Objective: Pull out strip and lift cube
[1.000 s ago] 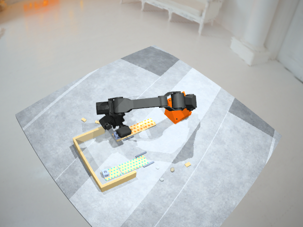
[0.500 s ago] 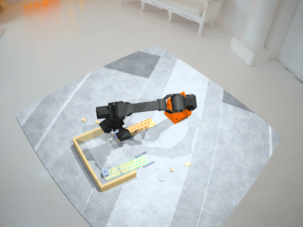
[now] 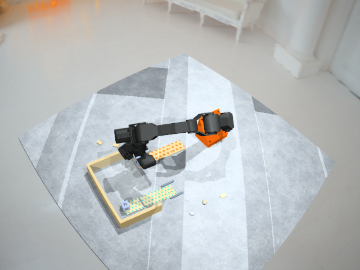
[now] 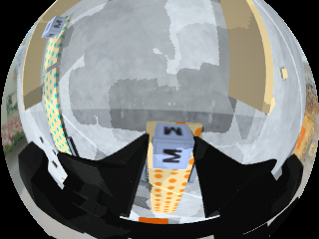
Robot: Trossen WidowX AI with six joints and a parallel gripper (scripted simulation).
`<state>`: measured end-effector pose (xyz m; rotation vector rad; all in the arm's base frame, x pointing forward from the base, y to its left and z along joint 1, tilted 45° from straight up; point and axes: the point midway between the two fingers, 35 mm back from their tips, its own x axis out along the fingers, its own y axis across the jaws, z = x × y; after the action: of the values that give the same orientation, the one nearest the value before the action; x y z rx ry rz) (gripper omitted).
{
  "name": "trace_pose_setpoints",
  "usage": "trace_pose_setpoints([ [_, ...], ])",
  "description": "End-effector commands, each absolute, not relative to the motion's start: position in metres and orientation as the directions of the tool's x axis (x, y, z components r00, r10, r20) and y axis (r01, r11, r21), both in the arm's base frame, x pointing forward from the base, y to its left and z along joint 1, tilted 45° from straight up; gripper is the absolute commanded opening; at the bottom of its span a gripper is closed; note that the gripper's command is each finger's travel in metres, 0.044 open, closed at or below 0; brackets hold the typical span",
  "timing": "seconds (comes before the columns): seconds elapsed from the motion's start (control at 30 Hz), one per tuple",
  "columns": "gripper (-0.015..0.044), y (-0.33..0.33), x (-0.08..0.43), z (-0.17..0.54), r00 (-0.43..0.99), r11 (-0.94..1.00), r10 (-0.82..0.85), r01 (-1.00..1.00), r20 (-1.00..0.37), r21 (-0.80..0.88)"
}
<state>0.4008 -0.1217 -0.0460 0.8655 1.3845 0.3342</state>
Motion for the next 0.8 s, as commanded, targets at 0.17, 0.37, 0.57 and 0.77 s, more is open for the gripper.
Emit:
trace_pose_setpoints([
  [0.17,0.0105,-0.122,0.401,-0.046,0.200,0.660,0.672,0.273,-0.713,0.699],
  [0.37,0.0000,-0.123,0.398,-0.044,0.200,0.660,0.672,0.274,-0.713,0.699],
  [0.57,0.0000,-0.128,0.373,-0.031,0.198,0.658,0.673,0.278,-0.712,0.700],
  [0.77,0.0000,-0.131,0.346,-0.018,0.197,0.655,0.676,0.281,-0.710,0.701],
])
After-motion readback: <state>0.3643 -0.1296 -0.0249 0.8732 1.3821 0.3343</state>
